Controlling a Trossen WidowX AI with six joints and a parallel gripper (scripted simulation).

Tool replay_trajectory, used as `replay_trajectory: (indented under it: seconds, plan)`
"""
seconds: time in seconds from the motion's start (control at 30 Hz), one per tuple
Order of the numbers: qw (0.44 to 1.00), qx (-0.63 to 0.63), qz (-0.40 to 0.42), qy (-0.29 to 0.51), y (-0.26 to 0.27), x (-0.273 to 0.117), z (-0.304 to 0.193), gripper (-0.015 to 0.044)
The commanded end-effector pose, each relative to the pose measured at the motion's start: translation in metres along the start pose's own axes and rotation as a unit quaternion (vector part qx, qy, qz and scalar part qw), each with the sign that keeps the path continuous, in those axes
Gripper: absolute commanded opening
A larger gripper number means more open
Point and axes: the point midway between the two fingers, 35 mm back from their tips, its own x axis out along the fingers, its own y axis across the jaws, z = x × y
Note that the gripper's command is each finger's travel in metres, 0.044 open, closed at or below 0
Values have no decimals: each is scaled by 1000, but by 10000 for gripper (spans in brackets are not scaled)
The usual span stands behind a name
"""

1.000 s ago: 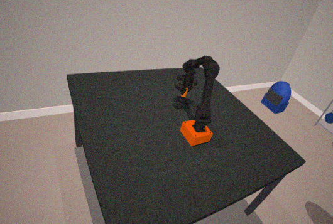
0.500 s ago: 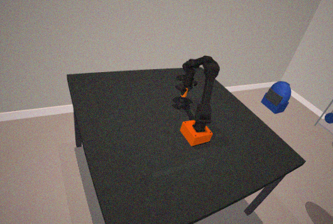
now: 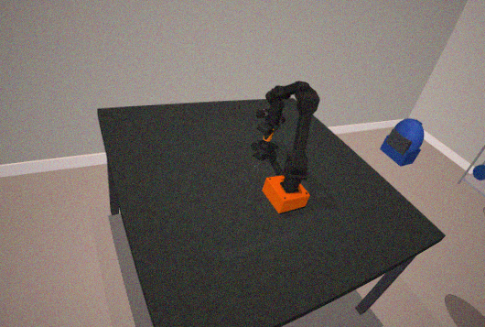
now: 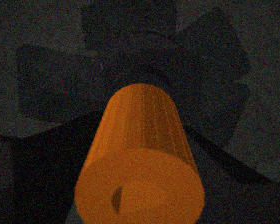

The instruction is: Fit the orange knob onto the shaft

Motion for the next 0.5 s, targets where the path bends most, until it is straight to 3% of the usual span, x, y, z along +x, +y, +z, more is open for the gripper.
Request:
replay_trajectory:
  seconds: [0.0,0.47]
  plan:
    - [1000,-3,-2,-1,-2,-2,0,0]
    - [1000,-3,-2,-1,2,0,-1,0]
